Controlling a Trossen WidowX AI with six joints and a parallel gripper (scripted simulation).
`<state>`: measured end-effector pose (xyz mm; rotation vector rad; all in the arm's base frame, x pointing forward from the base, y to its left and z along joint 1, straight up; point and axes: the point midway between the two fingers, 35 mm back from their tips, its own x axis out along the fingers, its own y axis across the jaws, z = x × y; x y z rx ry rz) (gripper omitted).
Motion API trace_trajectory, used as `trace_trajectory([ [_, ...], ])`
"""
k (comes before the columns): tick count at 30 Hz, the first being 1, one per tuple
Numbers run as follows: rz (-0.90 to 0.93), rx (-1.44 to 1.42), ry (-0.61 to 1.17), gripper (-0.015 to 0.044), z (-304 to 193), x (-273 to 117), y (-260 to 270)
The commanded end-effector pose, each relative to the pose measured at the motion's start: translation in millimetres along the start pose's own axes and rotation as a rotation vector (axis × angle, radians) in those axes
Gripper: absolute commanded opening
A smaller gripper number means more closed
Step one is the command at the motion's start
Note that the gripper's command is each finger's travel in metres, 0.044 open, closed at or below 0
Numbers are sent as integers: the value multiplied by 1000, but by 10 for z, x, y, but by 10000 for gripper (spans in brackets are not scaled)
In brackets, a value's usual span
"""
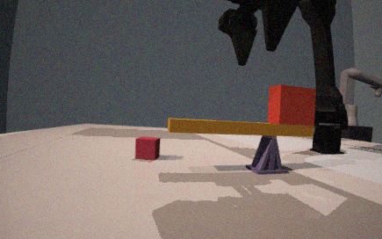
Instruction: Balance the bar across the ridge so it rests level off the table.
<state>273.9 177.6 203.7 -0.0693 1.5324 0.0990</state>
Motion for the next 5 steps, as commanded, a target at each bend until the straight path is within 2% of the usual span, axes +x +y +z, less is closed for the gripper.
trace_trajectory([
  [1,-1,0,4,440,-4,3,-1],
  [5,-1,0,4,440,-4,3,-1],
])
